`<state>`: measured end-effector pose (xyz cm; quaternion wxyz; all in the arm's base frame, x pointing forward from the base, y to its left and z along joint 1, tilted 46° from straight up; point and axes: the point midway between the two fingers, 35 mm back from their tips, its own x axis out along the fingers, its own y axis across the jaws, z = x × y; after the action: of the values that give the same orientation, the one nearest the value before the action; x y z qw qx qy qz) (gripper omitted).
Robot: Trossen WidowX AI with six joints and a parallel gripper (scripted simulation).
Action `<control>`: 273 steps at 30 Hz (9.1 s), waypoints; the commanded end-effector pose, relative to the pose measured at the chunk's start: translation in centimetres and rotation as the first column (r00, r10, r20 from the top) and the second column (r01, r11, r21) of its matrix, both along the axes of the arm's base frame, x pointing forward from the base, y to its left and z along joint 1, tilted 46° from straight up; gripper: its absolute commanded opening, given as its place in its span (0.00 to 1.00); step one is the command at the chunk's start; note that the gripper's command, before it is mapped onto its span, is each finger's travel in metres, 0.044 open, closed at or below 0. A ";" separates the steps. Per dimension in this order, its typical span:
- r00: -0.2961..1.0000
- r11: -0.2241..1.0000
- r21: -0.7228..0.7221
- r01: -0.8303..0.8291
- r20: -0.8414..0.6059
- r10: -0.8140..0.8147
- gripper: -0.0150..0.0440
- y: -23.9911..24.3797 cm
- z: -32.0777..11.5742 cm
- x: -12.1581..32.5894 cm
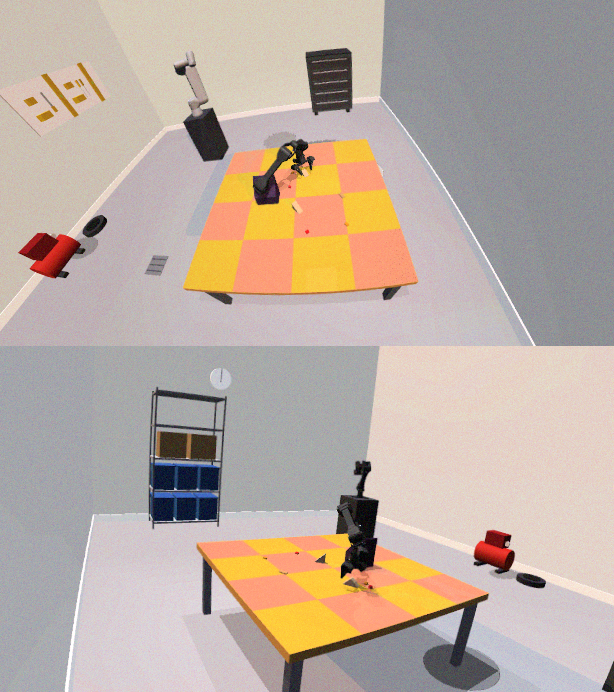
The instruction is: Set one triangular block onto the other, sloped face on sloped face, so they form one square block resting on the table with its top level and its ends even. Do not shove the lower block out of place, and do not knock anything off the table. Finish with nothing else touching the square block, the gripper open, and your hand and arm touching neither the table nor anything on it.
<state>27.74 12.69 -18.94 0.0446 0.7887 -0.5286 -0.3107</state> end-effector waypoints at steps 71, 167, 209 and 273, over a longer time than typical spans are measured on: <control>1.000 1.000 0.021 -0.023 -0.003 0.023 0.25 0.8 -4.5 -2.6; 0.897 0.788 0.519 0.330 -0.432 -0.091 0.25 -3.6 18.2 4.5; 0.894 0.816 0.498 0.294 -0.444 -0.052 0.25 -16.0 32.6 1.8; 0.882 0.803 0.488 0.343 -0.462 -0.096 0.25 -24.0 26.4 -2.9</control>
<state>24.86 -11.27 7.44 -0.1149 0.6132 -0.4853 -0.6125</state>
